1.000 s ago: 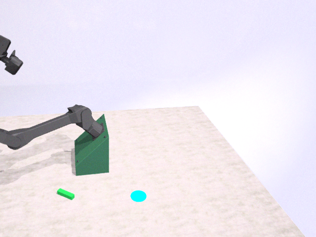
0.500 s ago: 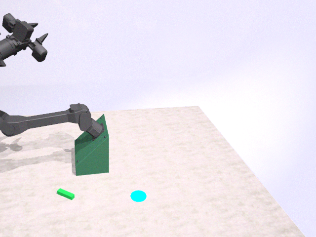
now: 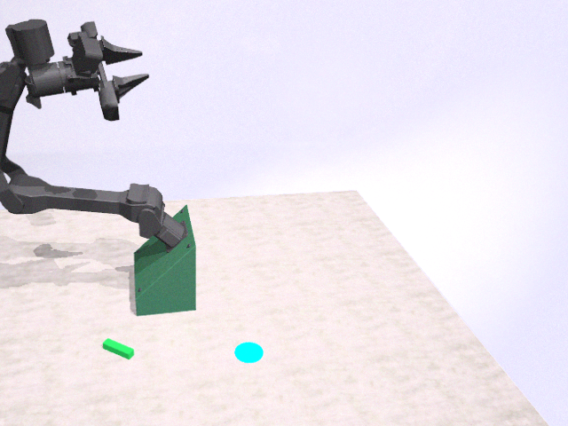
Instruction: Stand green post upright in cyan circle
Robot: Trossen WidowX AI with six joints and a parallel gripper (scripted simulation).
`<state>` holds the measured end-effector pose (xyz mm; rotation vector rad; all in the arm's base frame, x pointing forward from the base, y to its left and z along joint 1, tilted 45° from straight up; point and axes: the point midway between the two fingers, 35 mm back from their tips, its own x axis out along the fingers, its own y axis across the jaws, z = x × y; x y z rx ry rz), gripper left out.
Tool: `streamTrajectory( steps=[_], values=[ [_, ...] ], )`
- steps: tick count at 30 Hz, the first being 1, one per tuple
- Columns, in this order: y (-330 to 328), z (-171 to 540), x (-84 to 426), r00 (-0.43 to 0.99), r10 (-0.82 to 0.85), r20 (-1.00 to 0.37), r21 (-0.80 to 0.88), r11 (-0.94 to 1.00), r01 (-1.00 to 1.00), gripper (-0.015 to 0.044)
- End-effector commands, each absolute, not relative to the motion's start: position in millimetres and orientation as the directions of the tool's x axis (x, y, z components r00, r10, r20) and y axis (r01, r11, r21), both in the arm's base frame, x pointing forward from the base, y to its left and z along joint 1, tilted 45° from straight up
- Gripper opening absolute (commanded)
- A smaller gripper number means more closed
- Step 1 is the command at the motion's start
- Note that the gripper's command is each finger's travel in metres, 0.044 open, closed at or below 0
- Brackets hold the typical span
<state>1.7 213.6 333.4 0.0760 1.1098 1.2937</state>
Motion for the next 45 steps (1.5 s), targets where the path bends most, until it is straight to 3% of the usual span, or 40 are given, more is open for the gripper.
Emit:
streamTrajectory(
  steps=[1, 12, 22, 34, 45],
  values=[
    [222, 306, 43, 0.028, 0.728, -0.685, 0.471, 0.472, -0.746, 0.0233],
    [201, 243, 136, 0.317, 0.456, -0.832, 0.115, 0.7, -0.705, 0.0233],
    [143, 191, 200, 0.423, 0.106, -0.9, -0.203, 0.756, -0.622, 0.0233],
    [45, 140, 235, 0.339, -0.321, -0.884, -0.466, 0.651, -0.599, 0.0233],
    [-48, 107, 223, 0.107, -0.618, -0.779, -0.5, 0.507, -0.702, 0.0233]
  ],
)
